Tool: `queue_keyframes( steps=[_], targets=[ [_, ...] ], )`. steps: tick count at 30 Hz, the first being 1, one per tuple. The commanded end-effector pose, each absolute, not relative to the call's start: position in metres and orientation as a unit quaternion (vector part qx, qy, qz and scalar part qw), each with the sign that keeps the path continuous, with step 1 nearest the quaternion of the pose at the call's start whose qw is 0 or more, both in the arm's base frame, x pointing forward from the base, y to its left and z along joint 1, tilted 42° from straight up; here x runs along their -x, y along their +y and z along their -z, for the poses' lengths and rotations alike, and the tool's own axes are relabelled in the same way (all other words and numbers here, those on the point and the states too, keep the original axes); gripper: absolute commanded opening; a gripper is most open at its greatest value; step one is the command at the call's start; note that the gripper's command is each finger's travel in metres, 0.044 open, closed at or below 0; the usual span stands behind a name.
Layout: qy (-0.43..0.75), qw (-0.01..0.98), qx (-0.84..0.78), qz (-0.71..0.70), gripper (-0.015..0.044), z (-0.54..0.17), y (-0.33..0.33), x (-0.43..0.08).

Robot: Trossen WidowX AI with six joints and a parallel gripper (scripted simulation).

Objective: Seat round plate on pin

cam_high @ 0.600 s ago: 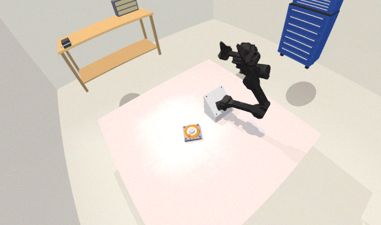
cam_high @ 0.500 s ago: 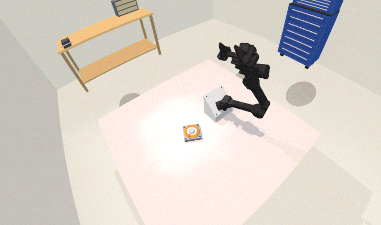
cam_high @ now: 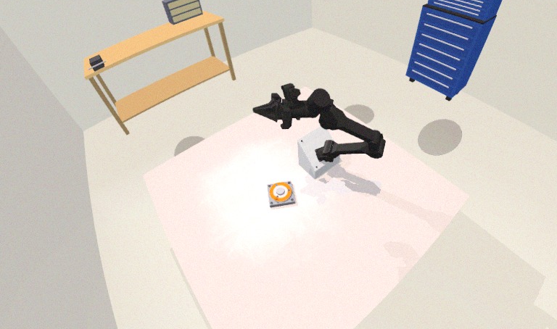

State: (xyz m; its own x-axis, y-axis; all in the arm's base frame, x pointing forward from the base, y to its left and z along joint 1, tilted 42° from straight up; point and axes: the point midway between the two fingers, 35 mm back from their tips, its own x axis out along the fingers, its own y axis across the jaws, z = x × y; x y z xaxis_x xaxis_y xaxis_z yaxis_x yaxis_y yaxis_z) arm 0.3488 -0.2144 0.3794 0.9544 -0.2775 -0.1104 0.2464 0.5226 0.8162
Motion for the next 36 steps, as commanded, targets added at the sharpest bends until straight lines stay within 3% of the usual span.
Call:
queue_keyframes(
  steps=[1, 12, 22, 27, 36],
  targets=[
    [0.109, 0.885, -0.436, 0.126, 0.0000, -0.315, -0.184, -0.380],
    [0.400, 0.857, -0.324, -0.021, 0.0000, -0.167, -0.074, -0.400],
    [0.624, 0.713, -0.210, -0.241, 0.0000, -0.060, 0.046, -0.335],
    [0.675, 0.641, -0.181, -0.318, 0.0000, -0.039, 0.079, -0.300],
    [0.675, 0.641, -0.181, -0.318, 0.0000, -0.039, 0.080, -0.299]
  ],
)
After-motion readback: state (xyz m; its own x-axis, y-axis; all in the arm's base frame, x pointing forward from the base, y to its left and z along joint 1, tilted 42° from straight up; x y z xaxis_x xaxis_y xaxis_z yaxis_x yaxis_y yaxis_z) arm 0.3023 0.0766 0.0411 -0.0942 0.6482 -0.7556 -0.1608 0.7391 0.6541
